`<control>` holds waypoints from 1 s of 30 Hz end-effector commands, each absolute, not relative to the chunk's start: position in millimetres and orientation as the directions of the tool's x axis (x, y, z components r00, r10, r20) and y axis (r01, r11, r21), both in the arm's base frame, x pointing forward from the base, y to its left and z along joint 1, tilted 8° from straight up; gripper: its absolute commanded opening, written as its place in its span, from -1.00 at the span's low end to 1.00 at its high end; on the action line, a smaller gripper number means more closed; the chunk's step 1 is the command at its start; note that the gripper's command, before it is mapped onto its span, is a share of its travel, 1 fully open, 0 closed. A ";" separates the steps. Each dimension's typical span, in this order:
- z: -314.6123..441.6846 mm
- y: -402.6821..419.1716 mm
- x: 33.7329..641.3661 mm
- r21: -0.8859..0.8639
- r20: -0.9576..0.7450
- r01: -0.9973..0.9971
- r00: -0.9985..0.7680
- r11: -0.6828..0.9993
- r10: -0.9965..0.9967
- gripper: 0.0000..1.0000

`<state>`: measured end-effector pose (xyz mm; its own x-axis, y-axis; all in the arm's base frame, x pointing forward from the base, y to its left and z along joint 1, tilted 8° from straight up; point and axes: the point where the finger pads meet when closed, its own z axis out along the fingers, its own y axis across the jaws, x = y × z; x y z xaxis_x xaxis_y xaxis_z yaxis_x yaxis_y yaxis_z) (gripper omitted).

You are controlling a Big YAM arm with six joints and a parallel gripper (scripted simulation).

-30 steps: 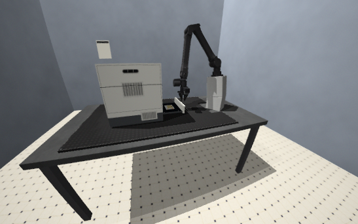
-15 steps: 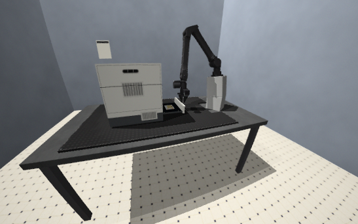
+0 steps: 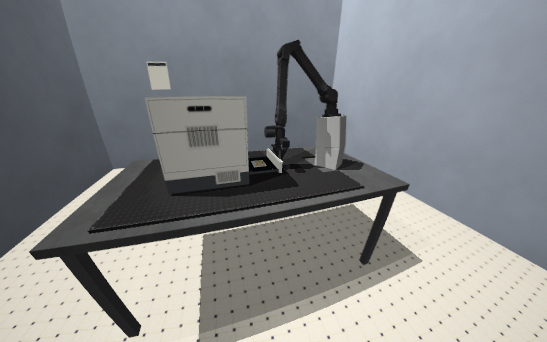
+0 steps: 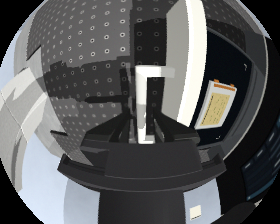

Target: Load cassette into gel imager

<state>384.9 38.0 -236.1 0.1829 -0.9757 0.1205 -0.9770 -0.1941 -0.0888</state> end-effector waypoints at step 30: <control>-239.7 37.8 388.4 -0.094 0.119 -0.976 0.183 -0.194 -0.976 -0.86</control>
<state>385.2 37.3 -241.2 0.1822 -0.9758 0.1206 -0.9773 -0.1932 -0.0868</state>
